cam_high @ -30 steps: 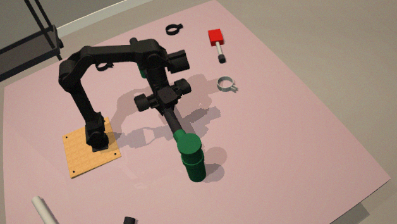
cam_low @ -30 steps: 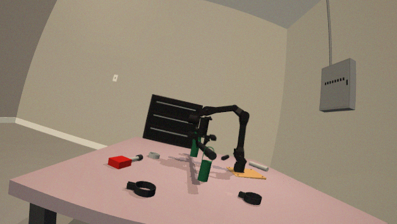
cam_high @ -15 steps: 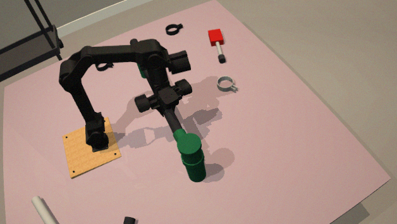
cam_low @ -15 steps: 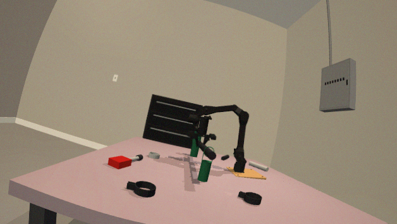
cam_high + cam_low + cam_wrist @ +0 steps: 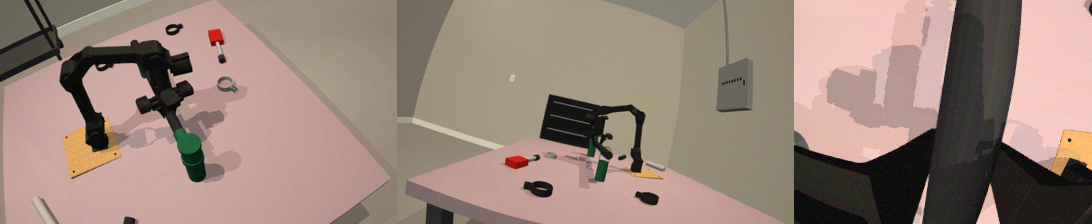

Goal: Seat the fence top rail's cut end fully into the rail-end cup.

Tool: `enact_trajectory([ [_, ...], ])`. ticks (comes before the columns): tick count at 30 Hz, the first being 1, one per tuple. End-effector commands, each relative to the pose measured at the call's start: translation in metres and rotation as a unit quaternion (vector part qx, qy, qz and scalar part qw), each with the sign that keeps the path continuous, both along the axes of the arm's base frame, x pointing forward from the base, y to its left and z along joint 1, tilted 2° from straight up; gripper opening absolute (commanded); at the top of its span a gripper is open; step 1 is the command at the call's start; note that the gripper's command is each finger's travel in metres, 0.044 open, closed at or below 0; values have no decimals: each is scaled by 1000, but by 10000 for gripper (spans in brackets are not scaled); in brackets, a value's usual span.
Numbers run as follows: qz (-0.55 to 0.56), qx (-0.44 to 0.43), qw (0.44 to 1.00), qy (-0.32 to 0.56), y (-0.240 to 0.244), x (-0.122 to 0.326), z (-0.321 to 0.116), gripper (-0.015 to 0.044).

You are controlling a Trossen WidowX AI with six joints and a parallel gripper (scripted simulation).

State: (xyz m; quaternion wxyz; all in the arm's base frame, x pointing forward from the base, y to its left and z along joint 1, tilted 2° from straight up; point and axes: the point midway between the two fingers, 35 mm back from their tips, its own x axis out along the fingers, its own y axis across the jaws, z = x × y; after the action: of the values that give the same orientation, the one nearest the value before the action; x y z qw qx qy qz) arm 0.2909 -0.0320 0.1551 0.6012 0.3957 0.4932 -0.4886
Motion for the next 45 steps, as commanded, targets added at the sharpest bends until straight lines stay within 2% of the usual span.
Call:
enact_trajectory([
  [1, -4, -6, 1000, -14, -7, 5, 7, 0],
  [15, 0, 0, 1000, 0, -4, 1, 0, 0],
  [25, 0, 0, 1000, 0, -3, 1, 0, 263],
  [32, 0, 1, 1000, 0, 15, -2, 19, 440],
  [38, 1, 2, 1000, 1, 34, -9, 39, 440],
  [45, 6, 2, 1000, 0, 34, -9, 41, 440],
])
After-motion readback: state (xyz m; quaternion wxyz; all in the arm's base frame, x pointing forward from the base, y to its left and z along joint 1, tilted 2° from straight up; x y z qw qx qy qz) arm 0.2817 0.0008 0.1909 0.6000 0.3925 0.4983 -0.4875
